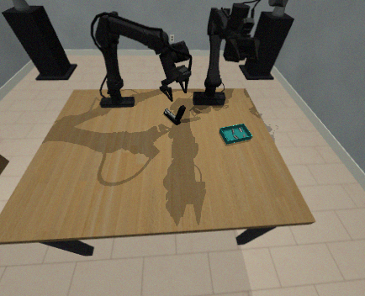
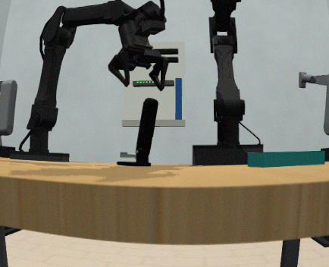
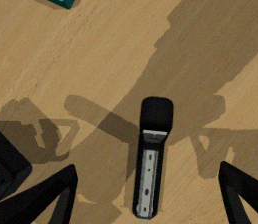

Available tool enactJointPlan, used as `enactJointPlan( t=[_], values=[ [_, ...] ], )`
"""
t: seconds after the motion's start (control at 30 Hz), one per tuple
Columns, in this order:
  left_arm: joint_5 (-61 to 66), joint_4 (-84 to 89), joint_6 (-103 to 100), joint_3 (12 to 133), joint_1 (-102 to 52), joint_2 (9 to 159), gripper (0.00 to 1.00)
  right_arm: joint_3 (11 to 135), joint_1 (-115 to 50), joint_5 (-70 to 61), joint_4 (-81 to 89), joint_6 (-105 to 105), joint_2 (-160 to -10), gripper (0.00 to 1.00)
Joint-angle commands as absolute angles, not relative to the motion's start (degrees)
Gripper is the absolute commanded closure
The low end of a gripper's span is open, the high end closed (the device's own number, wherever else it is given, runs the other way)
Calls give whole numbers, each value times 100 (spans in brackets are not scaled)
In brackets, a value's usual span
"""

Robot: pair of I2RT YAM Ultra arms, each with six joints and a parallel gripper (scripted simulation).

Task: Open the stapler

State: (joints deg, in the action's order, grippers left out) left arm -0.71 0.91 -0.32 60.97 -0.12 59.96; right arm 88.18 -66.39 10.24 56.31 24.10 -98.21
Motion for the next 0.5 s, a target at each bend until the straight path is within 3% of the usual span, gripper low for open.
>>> enactJointPlan(
  t=[0.0, 0.47],
  values=[
    [-2, -23, 0, 6031, 23, 5993, 43, 8300, -6641, 911, 5147, 1866, -9467, 0],
    [-2, -23, 0, 6031, 23, 5993, 43, 5524, -6606, 459, 3630, -49, -8094, 0]
  ],
)
